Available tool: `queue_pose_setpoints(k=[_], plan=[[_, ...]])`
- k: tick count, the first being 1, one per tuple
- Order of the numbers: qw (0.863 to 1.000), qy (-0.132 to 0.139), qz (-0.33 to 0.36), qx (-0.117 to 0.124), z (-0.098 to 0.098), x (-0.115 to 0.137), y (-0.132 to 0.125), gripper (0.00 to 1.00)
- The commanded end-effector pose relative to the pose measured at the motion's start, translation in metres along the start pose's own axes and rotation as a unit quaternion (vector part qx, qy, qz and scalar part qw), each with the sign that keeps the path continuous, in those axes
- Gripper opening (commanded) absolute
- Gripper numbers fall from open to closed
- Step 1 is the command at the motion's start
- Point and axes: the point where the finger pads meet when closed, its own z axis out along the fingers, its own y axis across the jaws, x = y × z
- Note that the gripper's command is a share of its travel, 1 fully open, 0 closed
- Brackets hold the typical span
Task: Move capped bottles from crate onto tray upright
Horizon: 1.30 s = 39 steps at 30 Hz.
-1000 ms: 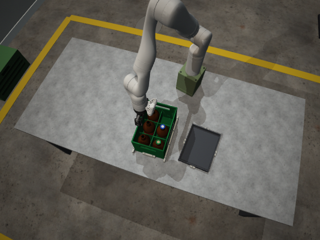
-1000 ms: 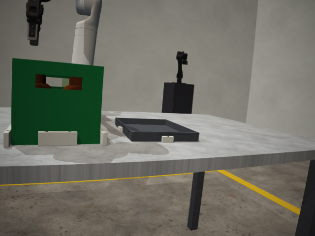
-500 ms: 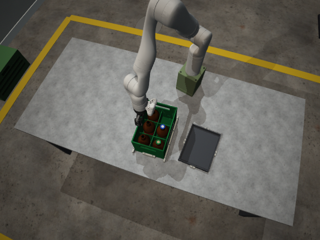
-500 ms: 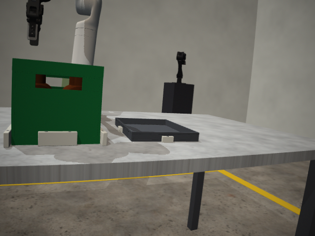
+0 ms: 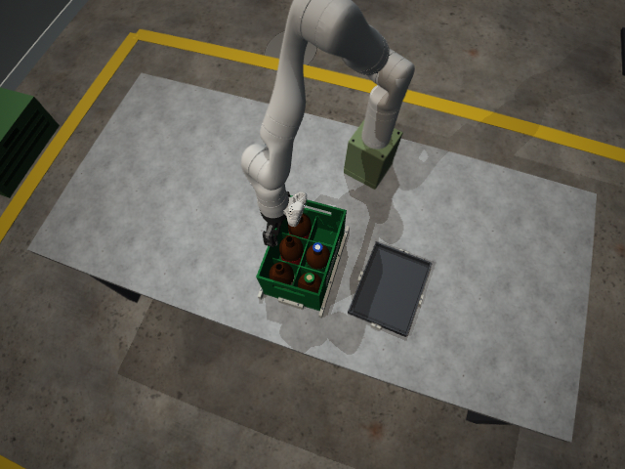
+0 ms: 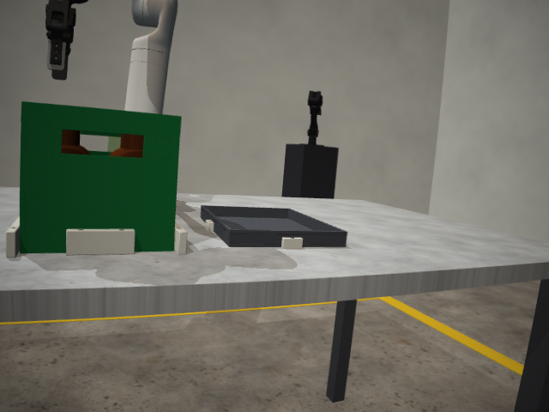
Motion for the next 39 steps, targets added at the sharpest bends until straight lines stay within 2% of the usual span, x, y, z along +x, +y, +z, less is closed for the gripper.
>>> queue_pose_setpoints(k=[1, 30, 39], plan=[[1.0, 0.0, 0.0, -0.001, -0.001, 0.0, 0.001, 1.0], [1.0, 0.0, 0.0, -0.001, -0.001, 0.0, 0.001, 1.0], [1.0, 0.0, 0.0, -0.001, -0.001, 0.03, -0.001, 1.0]])
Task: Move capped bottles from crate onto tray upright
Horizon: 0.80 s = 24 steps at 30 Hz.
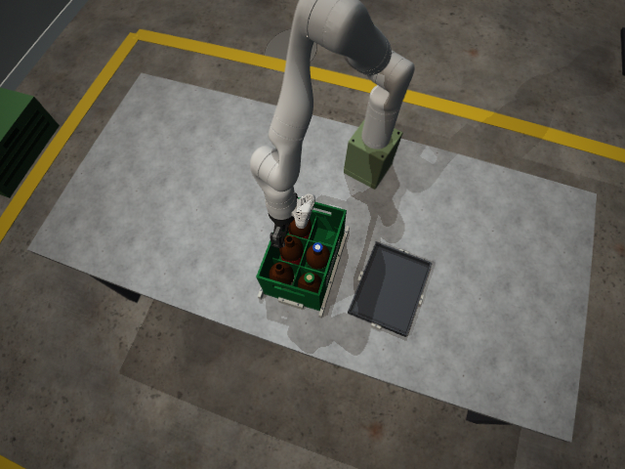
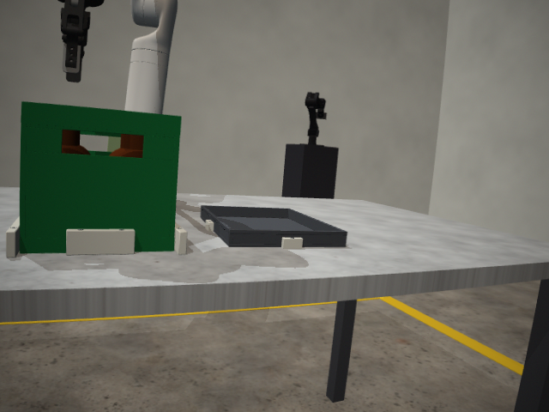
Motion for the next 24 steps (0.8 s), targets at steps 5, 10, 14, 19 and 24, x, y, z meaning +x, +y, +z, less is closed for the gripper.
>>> queue_pose_setpoints(k=[5, 10, 14, 19, 24], plan=[[1.0, 0.0, -0.007, -0.001, -0.002, 0.026, 0.001, 1.0], [1.0, 0.0, -0.003, 0.0, -0.001, 0.031, 0.0, 1.0], [1.0, 0.0, -0.004, -0.001, -0.001, 0.042, 0.0, 1.0], [1.0, 0.0, -0.006, -0.001, -0.002, 0.057, 0.001, 1.0], [1.0, 0.0, -0.007, -0.001, -0.002, 0.068, 0.002, 1.0]])
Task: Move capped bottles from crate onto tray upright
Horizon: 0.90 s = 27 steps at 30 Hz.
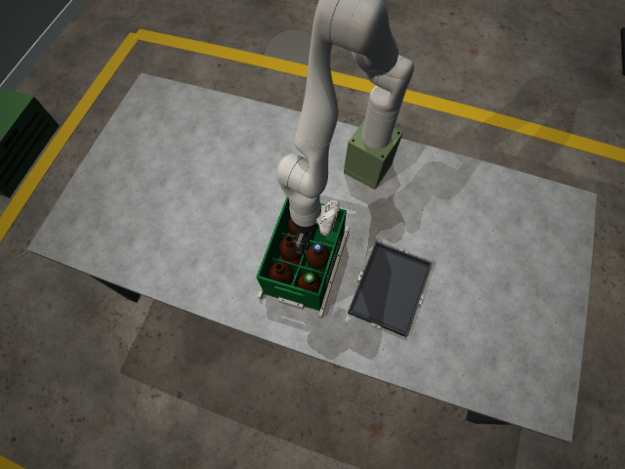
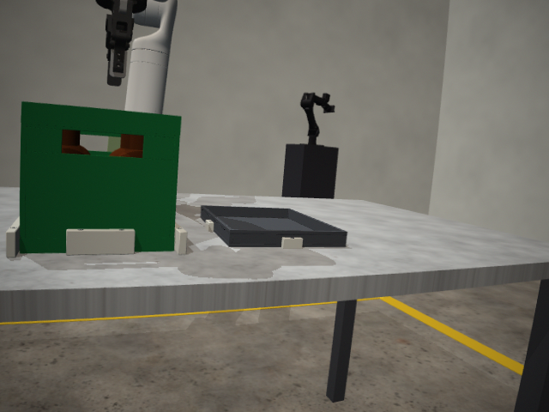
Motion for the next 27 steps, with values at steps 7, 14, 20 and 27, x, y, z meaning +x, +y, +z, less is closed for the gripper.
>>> queue_pose_setpoints(k=[7, 14, 20, 27], plan=[[1.0, 0.0, -0.004, -0.001, -0.001, 0.0047, 0.0014, 1.0], [1.0, 0.0, -0.006, -0.001, -0.0014, 0.008, 0.0022, 1.0], [1.0, 0.0, -0.006, -0.001, -0.0014, 0.0082, 0.0022, 1.0], [1.0, 0.0, -0.006, -0.001, -0.0014, 0.0082, 0.0022, 1.0]])
